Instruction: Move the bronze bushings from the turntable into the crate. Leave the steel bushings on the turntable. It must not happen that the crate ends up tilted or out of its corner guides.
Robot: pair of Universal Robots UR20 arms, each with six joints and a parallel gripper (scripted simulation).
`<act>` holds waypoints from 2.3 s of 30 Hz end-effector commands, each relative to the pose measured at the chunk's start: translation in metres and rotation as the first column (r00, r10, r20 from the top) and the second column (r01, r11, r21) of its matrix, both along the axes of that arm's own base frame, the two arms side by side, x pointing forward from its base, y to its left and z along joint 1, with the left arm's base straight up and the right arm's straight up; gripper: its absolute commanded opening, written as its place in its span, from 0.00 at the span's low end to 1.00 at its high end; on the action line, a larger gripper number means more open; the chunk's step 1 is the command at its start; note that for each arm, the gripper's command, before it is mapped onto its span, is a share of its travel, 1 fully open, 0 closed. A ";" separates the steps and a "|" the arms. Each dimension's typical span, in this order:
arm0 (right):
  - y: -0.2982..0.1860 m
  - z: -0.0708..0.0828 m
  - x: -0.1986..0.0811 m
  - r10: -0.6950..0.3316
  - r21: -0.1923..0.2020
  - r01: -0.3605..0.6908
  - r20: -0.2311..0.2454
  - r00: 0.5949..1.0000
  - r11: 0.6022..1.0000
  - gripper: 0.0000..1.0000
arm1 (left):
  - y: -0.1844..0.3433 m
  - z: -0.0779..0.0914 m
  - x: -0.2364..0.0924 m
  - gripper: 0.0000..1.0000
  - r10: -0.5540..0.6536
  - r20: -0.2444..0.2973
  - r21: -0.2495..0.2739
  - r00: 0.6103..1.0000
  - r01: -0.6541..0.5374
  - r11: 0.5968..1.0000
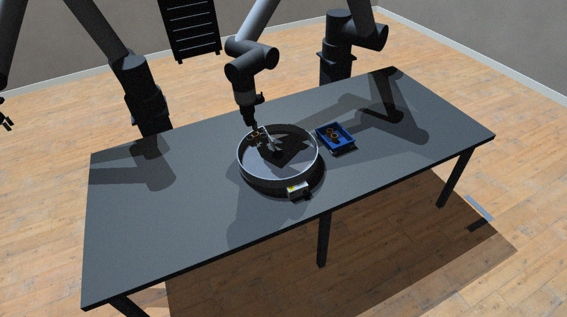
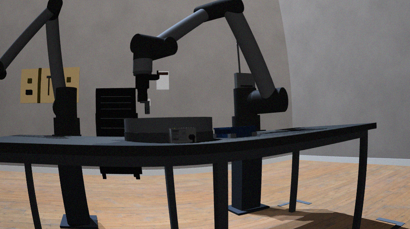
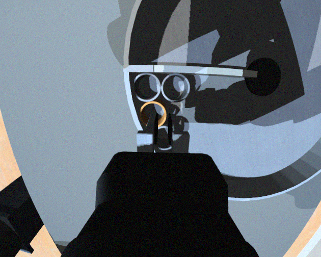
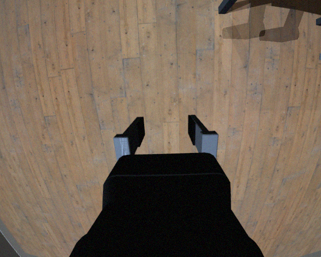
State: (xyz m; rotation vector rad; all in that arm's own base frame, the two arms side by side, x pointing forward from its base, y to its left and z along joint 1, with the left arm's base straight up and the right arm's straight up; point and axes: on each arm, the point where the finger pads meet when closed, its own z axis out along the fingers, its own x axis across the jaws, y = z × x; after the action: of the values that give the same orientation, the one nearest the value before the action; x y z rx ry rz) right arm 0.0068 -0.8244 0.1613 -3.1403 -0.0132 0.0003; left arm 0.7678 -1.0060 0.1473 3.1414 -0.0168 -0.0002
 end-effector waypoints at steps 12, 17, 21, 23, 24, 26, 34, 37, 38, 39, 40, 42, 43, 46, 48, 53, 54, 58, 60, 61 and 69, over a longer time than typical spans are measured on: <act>-0.001 0.001 0.000 0.000 -0.001 0.000 0.000 1.000 1.000 1.00 | 0.000 0.001 0.000 0.36 0.000 0.001 -0.001 1.000 0.000 1.000; -0.001 0.001 0.000 0.000 -0.001 0.000 0.000 1.000 1.000 1.00 | -0.001 0.001 0.001 0.36 0.000 0.001 -0.001 1.000 0.000 1.000; -0.001 0.001 0.000 0.000 -0.001 0.000 0.000 1.000 1.000 1.00 | -0.001 0.001 0.001 0.36 0.000 0.001 -0.001 1.000 0.000 1.000; -0.001 0.001 0.000 0.000 -0.001 0.000 0.000 1.000 1.000 1.00 | -0.001 0.001 0.001 0.36 0.000 0.001 -0.001 1.000 0.000 1.000; -0.001 0.001 0.000 0.000 -0.001 0.000 0.000 1.000 1.000 1.00 | -0.001 0.001 0.001 0.36 0.000 0.001 -0.001 1.000 0.000 1.000; -0.001 0.001 0.000 0.000 -0.001 0.000 0.000 1.000 1.000 1.00 | -0.001 0.001 0.001 0.36 0.000 0.001 -0.001 1.000 0.000 1.000; -0.001 0.001 0.000 0.000 -0.001 0.000 0.000 1.000 1.000 1.00 | -0.001 0.001 0.001 0.36 0.000 0.001 -0.001 1.000 0.000 1.000; -0.001 0.001 0.000 0.000 -0.001 0.000 0.000 1.000 1.000 1.00 | -0.001 0.001 0.001 0.36 0.000 0.001 -0.001 1.000 0.000 1.000; -0.001 0.001 0.000 0.000 -0.001 0.000 0.000 1.000 1.000 1.00 | -0.001 0.001 0.001 0.36 0.000 0.001 -0.001 1.000 0.000 1.000; -0.001 0.001 0.000 0.000 -0.001 0.000 0.000 1.000 1.000 1.00 | -0.001 0.001 0.001 0.36 0.000 0.001 -0.001 1.000 0.000 1.000; -0.001 0.001 0.000 0.000 -0.001 0.000 0.000 1.000 1.000 1.00 | -0.001 0.001 0.001 0.36 0.000 0.001 -0.001 1.000 0.000 1.000; -0.001 0.001 0.000 0.000 -0.001 0.000 0.000 1.000 1.000 1.00 | -0.001 0.001 0.001 0.36 0.000 0.001 -0.001 1.000 0.000 1.000; -0.001 0.001 0.000 0.000 -0.001 0.000 0.000 1.000 1.000 1.00 | -0.001 0.001 0.001 0.36 0.000 0.001 -0.001 1.000 0.000 1.000; -0.001 0.001 0.000 0.000 -0.001 0.000 0.000 1.000 1.000 1.00 | -0.001 0.001 0.001 0.36 0.000 0.001 -0.001 1.000 0.000 1.000; -0.001 0.001 0.000 0.000 -0.001 0.000 0.000 1.000 1.000 1.00 | -0.001 0.001 0.001 0.36 0.000 0.001 -0.001 1.000 0.000 1.000; -0.001 0.001 0.000 0.000 -0.001 0.000 0.000 1.000 1.000 1.00 | -0.001 0.001 0.001 0.36 0.000 0.001 -0.001 1.000 0.000 1.000; -0.001 0.001 0.000 0.000 -0.001 0.000 0.000 1.000 1.000 1.00 | -0.001 0.001 0.001 0.36 0.000 0.001 -0.001 1.000 0.000 1.000; -0.001 0.001 0.000 0.000 -0.001 0.000 0.000 1.000 1.000 1.00 | -0.001 -0.004 0.001 0.36 0.000 0.001 -0.001 1.000 0.000 1.000; -0.001 0.001 0.000 0.000 -0.001 0.000 0.000 1.000 1.000 1.00 | -0.001 -0.013 0.001 0.36 0.000 0.001 -0.001 1.000 0.000 1.000; -0.001 0.001 0.000 0.000 -0.001 0.000 0.000 1.000 1.000 1.00 | -0.001 -0.017 0.001 0.36 0.000 0.001 -0.001 1.000 0.000 1.000; -0.001 0.001 0.000 0.000 -0.001 0.000 0.000 1.000 1.000 1.00 | -0.001 -0.021 0.001 0.36 0.000 0.001 -0.001 1.000 0.000 1.000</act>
State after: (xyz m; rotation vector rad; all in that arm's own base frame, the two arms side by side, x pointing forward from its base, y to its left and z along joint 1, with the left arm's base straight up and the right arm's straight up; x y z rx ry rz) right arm 0.0068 -0.8244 0.1613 -3.1403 -0.0132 0.0003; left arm 0.7687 -1.0064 0.1280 3.1418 -0.0162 -0.0003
